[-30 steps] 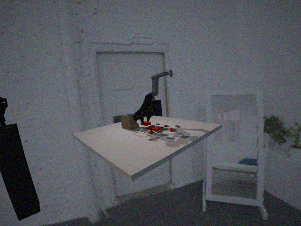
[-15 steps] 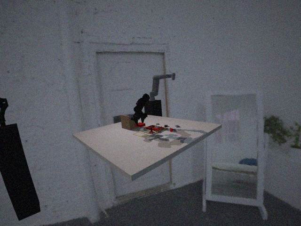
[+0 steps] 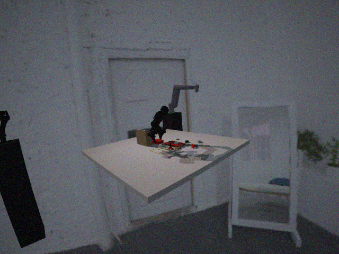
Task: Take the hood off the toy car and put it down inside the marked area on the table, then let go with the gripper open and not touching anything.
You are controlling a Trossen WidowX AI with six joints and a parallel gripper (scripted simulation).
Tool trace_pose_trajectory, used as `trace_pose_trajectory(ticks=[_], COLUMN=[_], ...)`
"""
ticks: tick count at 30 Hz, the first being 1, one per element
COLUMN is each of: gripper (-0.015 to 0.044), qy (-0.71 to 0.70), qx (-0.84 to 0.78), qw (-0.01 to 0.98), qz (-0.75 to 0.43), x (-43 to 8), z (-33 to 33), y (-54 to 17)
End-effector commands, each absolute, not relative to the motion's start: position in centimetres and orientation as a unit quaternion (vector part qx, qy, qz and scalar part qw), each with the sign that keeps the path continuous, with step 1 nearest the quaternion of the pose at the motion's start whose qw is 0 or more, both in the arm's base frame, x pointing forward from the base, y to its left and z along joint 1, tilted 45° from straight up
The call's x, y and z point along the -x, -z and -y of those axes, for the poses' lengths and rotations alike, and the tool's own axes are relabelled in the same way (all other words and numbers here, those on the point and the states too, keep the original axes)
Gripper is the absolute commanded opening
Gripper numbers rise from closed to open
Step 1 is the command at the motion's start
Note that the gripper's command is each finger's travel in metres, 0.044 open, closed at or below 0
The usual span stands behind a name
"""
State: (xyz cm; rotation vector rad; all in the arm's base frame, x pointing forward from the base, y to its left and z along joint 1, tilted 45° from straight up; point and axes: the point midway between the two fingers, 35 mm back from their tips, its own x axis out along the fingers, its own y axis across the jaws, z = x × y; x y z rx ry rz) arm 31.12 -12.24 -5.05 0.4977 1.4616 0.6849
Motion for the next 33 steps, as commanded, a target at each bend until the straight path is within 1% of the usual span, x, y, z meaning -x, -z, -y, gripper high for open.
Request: trace_pose_trajectory(ticks=[1, 33], gripper=[0.0, 0.0], qy=[-0.303, -0.303], qx=[-0.224, -0.224], qw=[0.663, 0.664], qz=[-0.647, -0.646], x=[-31.1, -31.1], z=[11.9, 9.9], y=[5.4, 7.5])
